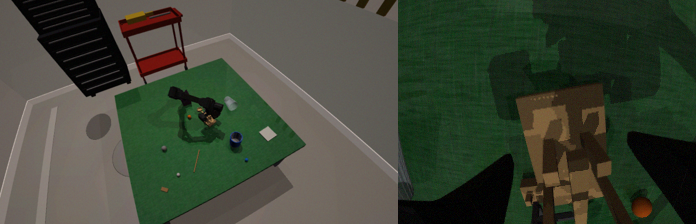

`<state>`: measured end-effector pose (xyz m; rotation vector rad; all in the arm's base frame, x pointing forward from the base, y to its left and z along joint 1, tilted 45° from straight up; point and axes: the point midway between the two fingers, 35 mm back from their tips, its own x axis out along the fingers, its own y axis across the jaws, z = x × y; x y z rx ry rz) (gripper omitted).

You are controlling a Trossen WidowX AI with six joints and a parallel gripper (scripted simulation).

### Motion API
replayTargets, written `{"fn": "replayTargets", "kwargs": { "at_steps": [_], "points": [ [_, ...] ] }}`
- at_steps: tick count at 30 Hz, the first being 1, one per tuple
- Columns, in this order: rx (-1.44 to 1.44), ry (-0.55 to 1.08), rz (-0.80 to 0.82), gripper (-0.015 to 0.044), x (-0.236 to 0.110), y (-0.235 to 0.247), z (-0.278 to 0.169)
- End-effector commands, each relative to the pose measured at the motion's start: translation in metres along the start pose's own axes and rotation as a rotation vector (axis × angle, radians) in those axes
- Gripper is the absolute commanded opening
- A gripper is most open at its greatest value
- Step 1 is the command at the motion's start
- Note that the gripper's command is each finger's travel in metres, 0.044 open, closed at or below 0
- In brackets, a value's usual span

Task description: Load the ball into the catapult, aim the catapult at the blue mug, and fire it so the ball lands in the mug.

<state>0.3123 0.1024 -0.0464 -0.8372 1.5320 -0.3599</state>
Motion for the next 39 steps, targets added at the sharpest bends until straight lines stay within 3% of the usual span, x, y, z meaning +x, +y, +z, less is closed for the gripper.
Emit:
{"fn": "replayTargets", "kwargs": {
  "at_steps": [1, 13, 24, 30, 34, 39],
  "points": [
    [-0.011, 0.008, -0.008, 0.044, 0.01, 0.0, -0.002],
    [-0.011, 0.008, -0.009, 0.044, 0.022, -0.001, -0.003],
    [0.0, 0.003, -0.002, 0.0151, 0.018, -0.001, -0.002],
    [0.0, 0.003, -0.002, 0.0111, 0.018, -0.001, -0.002],
    [-0.001, 0.003, -0.002, 0.0006, -0.02, 0.0, -0.001],
    [-0.006, 0.006, -0.004, 0.0, -0.03, 0.0, -0.001]
  ]
}}
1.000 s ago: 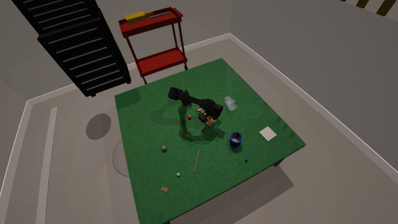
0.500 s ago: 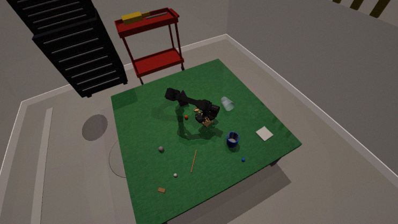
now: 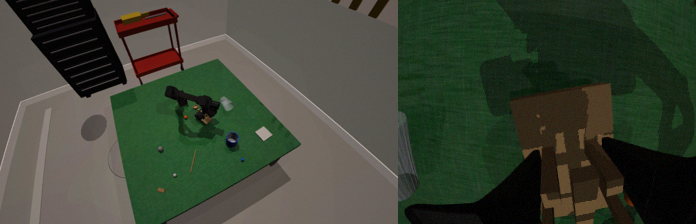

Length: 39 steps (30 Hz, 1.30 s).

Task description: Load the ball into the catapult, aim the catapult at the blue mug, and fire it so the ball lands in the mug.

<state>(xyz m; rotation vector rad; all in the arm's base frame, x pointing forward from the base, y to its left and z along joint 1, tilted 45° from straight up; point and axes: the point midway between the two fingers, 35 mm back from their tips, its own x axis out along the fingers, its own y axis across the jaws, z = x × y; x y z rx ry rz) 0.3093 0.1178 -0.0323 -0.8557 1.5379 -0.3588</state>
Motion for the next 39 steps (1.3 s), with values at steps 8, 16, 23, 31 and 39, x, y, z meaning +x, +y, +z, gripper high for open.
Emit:
{"fn": "replayTargets", "kwargs": {
  "at_steps": [8, 16, 23, 31, 39],
  "points": [
    [0.008, 0.0, 0.005, 0.0, 0.001, -0.002, 0.001],
    [0.007, 0.001, 0.004, 0.0, 0.014, -0.002, 0.001],
    [0.006, 0.001, 0.003, 0.0, 0.026, -0.002, 0.001],
    [0.005, 0.002, 0.002, 0.0, 0.039, -0.002, 0.0],
    [0.015, 0.004, 0.006, 0.0, 0.038, -0.003, 0.0]
  ]
}}
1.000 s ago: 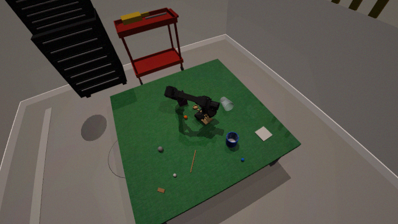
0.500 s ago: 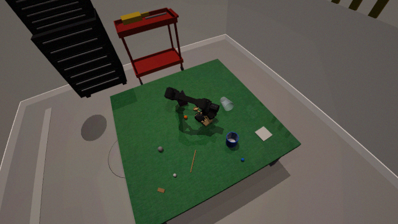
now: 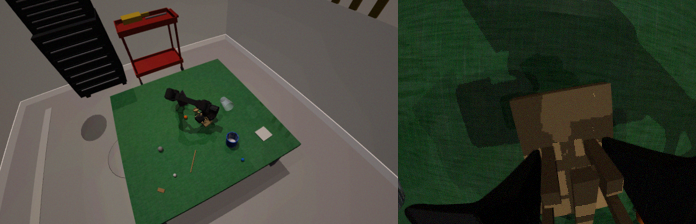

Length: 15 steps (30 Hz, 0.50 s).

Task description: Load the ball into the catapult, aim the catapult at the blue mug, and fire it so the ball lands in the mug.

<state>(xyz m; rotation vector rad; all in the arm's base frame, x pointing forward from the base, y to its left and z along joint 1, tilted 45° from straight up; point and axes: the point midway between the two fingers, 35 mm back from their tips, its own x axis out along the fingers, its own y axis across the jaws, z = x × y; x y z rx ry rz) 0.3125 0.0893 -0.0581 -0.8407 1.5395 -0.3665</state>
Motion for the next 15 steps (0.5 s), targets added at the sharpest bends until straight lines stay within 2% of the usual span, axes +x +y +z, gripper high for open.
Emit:
{"fn": "replayTargets", "kwargs": {
  "at_steps": [1, 15],
  "points": [
    [0.002, 0.0, 0.0, 0.0026, -0.0007, -0.0002, 0.0002],
    [0.002, 0.0, 0.001, 0.0394, -0.0029, 0.0, 0.0006]
  ]
}}
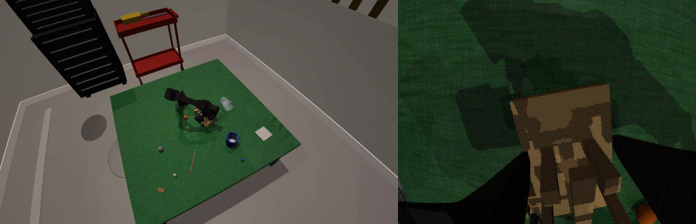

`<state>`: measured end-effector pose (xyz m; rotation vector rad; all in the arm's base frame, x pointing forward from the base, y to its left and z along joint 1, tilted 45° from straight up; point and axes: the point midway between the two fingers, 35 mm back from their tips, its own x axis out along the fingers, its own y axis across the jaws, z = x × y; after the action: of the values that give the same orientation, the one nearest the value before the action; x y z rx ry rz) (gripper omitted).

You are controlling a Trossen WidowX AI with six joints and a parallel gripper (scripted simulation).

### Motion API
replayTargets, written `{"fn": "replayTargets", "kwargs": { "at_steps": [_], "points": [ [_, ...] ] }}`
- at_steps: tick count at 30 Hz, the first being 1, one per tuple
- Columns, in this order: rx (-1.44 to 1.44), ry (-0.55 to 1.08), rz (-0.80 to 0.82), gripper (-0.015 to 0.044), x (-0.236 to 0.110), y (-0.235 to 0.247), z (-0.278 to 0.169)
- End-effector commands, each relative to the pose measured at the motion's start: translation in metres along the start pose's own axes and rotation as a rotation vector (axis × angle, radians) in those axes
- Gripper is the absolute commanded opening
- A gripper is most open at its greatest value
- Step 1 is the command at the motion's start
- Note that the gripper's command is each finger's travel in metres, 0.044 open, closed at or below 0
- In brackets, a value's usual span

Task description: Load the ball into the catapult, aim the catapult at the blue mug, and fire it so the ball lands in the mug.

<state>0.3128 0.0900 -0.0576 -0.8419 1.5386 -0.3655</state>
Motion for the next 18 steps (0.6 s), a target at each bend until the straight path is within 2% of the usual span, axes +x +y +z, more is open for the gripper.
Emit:
{"fn": "replayTargets", "kwargs": {
  "at_steps": [1, 2, 6, 8, 10, 11, 14, 16, 18],
  "points": [
    [0.003, 0.001, 0.002, 0.042, -0.009, 0.0, 0.001],
    [0.002, 0.0, 0.003, 0.044, -0.02, 0.001, 0.003],
    [-0.001, -0.001, 0.005, 0.044, -0.079, 0.002, 0.003],
    [-0.001, 0.0, 0.005, 0.044, -0.098, 0.001, 0.0],
    [-0.001, 0.0, 0.004, 0.044, -0.1, 0.001, 0.0],
    [-0.011, -0.008, 0.001, 0.044, -0.081, 0.003, 0.003],
    [-0.011, -0.008, 0.001, 0.044, -0.081, 0.003, 0.003],
    [-0.014, -0.009, 0.0, 0.044, -0.089, 0.004, 0.004],
    [-0.022, -0.012, -0.001, 0.044, -0.112, 0.005, 0.004]
  ]
}}
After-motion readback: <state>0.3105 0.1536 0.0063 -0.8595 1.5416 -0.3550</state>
